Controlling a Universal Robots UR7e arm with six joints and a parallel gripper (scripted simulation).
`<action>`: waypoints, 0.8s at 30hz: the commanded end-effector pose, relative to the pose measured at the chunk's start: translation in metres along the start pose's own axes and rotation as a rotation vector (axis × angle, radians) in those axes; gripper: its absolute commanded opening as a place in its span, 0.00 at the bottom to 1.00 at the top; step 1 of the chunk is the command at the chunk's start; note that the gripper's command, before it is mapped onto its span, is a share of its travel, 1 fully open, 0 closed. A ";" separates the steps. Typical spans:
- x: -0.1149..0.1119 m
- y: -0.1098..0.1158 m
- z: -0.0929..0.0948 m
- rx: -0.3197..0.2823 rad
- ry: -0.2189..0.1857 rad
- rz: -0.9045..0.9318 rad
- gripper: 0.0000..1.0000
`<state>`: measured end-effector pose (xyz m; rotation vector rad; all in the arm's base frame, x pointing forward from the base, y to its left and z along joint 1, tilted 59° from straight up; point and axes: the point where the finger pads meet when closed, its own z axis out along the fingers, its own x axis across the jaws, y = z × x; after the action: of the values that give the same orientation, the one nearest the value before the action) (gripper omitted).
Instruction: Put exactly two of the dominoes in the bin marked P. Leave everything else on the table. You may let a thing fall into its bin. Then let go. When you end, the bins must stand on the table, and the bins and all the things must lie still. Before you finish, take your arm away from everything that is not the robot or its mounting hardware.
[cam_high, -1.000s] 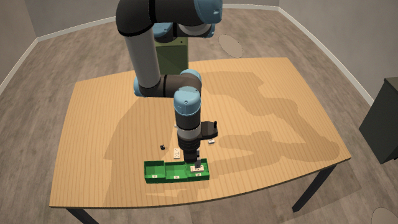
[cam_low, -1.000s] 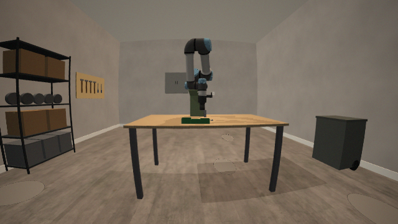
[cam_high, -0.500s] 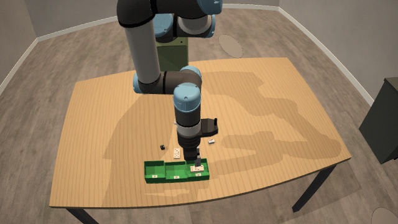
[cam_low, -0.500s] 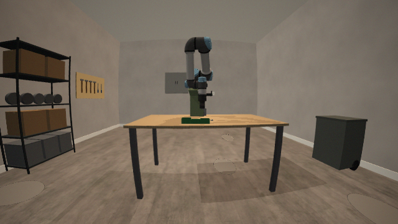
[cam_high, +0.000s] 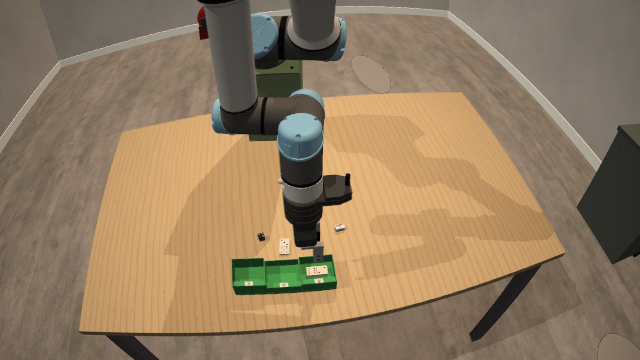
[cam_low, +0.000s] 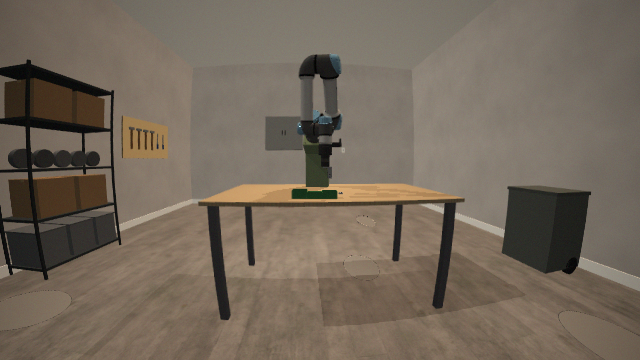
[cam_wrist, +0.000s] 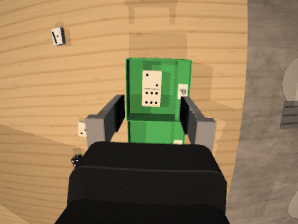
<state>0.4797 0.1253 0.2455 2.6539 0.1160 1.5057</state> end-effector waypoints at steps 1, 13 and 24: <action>-0.002 0.001 -0.019 0.001 -0.012 0.001 1.00; -0.002 0.001 -0.067 0.001 -0.012 0.001 1.00; 0.001 0.002 -0.093 0.000 -0.008 0.000 1.00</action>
<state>0.4111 0.1282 0.2909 2.6439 0.1124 1.5154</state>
